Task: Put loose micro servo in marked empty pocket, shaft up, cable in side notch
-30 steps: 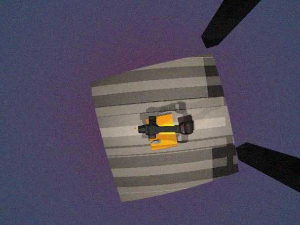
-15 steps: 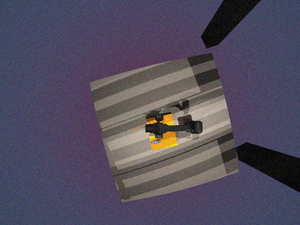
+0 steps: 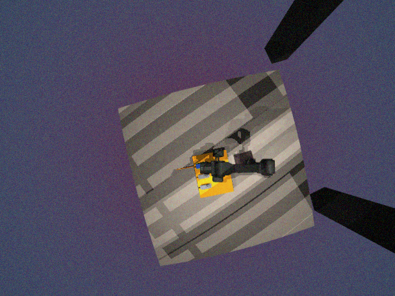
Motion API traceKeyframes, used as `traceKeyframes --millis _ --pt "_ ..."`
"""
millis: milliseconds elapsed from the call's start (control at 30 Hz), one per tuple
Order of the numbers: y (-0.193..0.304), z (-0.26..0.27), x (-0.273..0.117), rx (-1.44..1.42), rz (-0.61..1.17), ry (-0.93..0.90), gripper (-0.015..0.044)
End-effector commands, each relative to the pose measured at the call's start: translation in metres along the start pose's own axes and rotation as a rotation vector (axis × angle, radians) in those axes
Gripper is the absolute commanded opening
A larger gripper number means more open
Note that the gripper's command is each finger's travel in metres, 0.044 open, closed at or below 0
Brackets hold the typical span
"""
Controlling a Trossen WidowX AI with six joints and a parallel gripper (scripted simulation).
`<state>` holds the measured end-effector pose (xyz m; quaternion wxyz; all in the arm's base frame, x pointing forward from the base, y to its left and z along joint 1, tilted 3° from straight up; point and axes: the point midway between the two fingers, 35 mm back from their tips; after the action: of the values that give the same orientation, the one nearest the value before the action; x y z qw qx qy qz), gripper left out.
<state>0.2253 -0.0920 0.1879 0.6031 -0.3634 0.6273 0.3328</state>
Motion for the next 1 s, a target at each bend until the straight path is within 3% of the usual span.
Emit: traceKeyframes --millis 0,967 --pt "-0.0042 0.0009 -0.0222 -0.007 -0.014 -0.005 0.0440" --pt "-0.0045 0.0010 -0.0270 -0.008 -0.014 -0.005 0.0440"
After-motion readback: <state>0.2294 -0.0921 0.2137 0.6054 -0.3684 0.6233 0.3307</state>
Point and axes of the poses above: the point midway between the two fingers, 35 mm back from their tips, its own x axis out along the fingers, its own z axis across the jaws, y = z × x, and after that the axes turned 9 degrees about x, right-handed
